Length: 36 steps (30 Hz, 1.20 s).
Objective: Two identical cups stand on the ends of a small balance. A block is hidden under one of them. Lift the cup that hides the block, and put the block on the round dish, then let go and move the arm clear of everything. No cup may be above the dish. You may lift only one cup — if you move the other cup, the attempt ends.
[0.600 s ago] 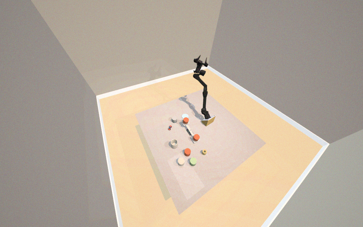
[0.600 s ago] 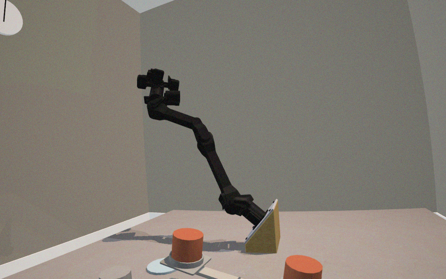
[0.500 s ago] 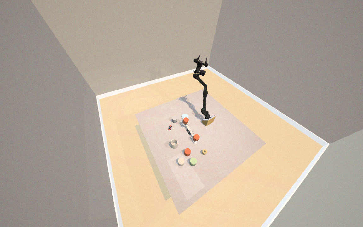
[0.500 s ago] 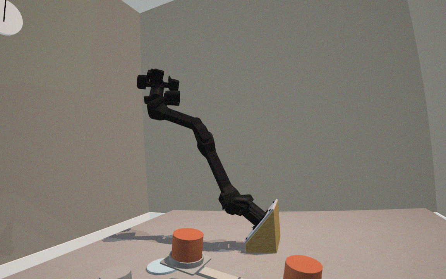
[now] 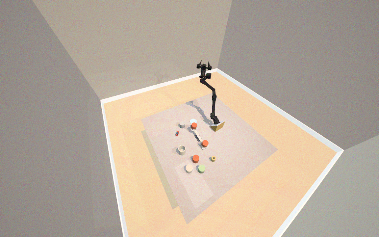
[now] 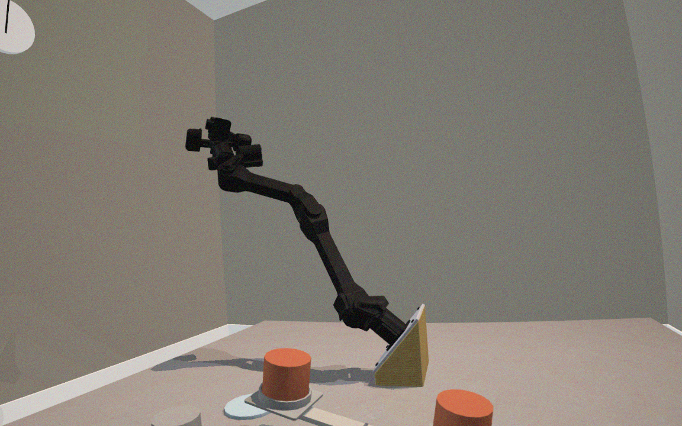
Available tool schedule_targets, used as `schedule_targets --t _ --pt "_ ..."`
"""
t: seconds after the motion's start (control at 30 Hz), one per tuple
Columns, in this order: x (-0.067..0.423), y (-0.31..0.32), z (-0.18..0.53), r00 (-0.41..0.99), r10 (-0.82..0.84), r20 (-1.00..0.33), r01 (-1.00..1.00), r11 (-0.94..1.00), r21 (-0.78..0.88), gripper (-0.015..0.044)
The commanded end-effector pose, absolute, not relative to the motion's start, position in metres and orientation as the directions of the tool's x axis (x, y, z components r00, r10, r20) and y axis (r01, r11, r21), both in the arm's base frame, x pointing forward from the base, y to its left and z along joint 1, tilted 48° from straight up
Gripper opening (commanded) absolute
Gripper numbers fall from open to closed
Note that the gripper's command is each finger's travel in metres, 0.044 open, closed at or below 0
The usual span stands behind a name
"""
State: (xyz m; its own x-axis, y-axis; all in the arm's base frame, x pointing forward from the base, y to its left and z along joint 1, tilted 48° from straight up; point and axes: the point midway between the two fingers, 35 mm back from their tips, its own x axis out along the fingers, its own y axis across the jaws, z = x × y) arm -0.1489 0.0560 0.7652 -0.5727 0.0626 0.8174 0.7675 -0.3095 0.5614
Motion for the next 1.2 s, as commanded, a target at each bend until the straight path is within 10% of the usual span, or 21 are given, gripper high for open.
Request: schedule_targets --t 0.0,1.17 --pt "-0.128 0.030 0.772 -0.523 -0.023 0.852 0.826 -0.262 0.500 0.0440" --pt "0.104 -0.079 0.757 0.141 -0.419 0.897 0.935 0.354 0.018 0.0440"
